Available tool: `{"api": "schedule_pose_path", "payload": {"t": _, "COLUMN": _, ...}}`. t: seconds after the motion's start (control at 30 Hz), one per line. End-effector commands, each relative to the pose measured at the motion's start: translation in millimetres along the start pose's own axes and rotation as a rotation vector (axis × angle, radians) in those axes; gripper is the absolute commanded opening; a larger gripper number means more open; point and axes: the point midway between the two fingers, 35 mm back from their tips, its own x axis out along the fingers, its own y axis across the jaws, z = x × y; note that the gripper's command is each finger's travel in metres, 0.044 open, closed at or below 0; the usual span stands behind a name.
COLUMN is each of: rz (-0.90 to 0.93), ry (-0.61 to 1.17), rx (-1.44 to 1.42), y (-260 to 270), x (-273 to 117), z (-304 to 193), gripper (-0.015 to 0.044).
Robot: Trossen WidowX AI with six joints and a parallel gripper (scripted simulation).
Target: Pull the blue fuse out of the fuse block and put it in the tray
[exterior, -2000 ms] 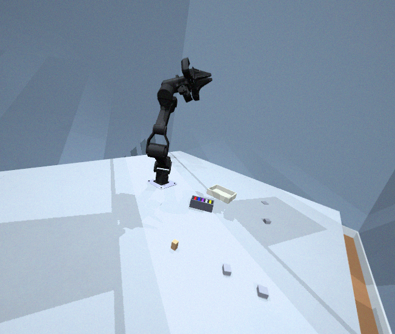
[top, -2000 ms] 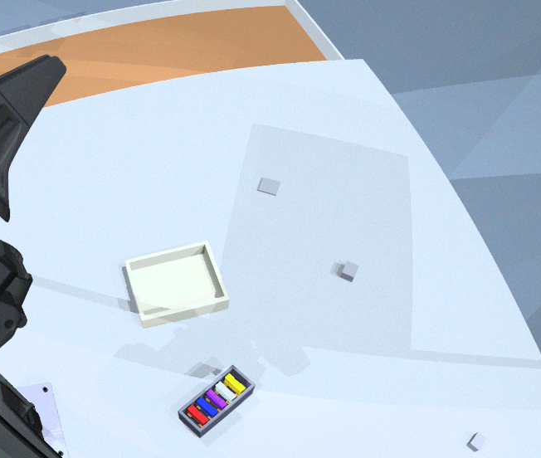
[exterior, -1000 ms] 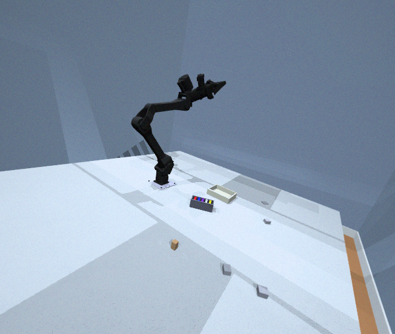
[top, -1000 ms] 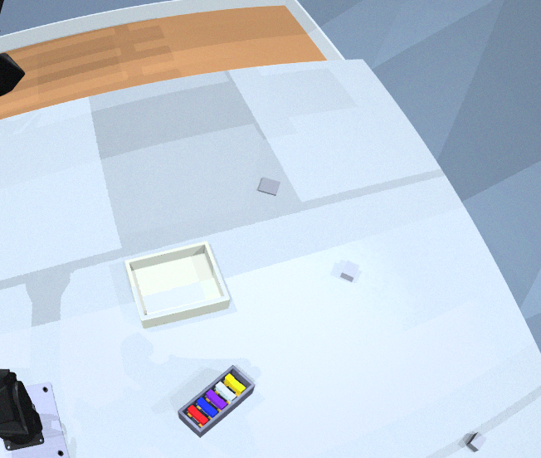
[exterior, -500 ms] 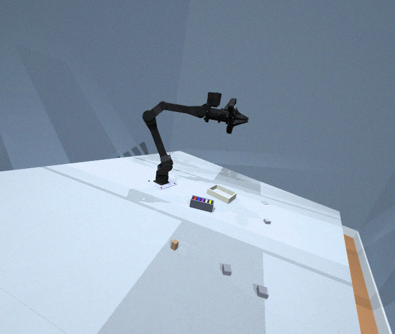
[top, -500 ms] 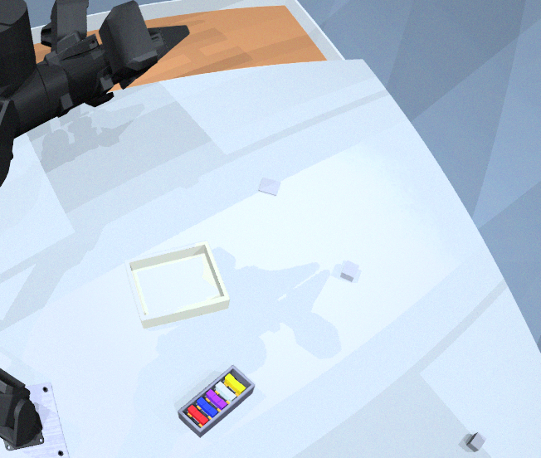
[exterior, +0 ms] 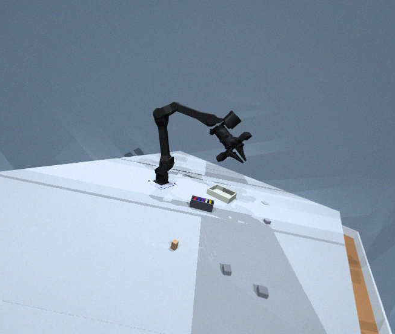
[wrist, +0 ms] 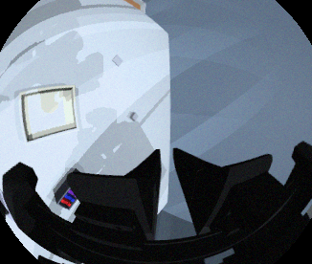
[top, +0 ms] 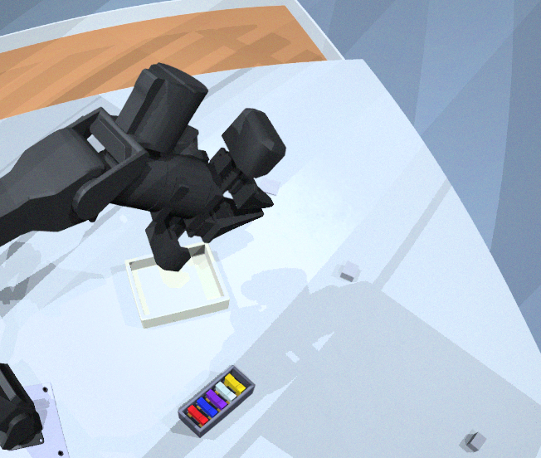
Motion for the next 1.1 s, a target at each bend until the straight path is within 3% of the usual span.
{"api": "schedule_pose_path", "payload": {"t": 0.0, "rz": 0.251, "ry": 0.054, "rx": -0.166, "y": 44, "x": 26, "z": -45, "gripper": 0.0063}}
{"api": "schedule_pose_path", "payload": {"t": 0.2, "rz": 0.619, "ry": 0.013, "rx": -0.306, "y": 111, "x": 34, "z": -105, "gripper": 0.0063}}
{"api": "schedule_pose_path", "payload": {"t": 0.4, "rz": 0.933, "ry": -0.197, "rx": -0.386, "y": 171, "x": 12, "z": -137, "gripper": 0.0063}}
{"api": "schedule_pose_path", "payload": {"t": 1.07, "rz": 0.943, "ry": -0.208, "rx": -0.387, "y": 179, "x": 17, "z": -139, "gripper": 0.0063}}
